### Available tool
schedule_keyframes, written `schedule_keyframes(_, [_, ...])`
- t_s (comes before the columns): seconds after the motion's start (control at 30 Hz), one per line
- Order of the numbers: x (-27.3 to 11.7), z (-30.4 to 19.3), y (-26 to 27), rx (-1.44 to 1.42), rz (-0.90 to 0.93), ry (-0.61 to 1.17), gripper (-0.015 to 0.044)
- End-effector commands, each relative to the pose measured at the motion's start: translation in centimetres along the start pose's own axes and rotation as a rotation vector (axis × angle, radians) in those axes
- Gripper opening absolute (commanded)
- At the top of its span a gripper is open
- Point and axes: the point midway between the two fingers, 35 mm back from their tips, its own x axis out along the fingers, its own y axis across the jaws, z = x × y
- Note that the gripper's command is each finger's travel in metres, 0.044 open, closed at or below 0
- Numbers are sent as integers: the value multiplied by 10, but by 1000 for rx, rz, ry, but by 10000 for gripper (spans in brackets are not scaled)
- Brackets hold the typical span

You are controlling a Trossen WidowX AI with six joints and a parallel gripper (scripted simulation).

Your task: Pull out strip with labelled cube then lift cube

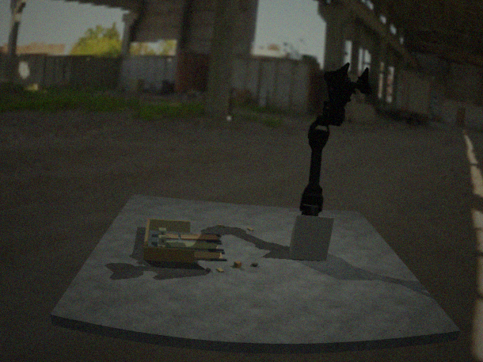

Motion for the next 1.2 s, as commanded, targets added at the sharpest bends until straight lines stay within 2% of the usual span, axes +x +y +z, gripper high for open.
schedule_keyframes(0.0, [-1,0,-3,-3,-8,1,400])
schedule_keyframes(0.3, [-65,-8,-134,-135,-403,71,400])
schedule_keyframes(0.63, [-191,-24,-257,-253,-891,219,400])
schedule_keyframes(0.93, [-327,-37,-316,-362,-1278,428,400])
schedule_keyframes(1.17, [-446,-51,-327,-375,-1597,623,400])
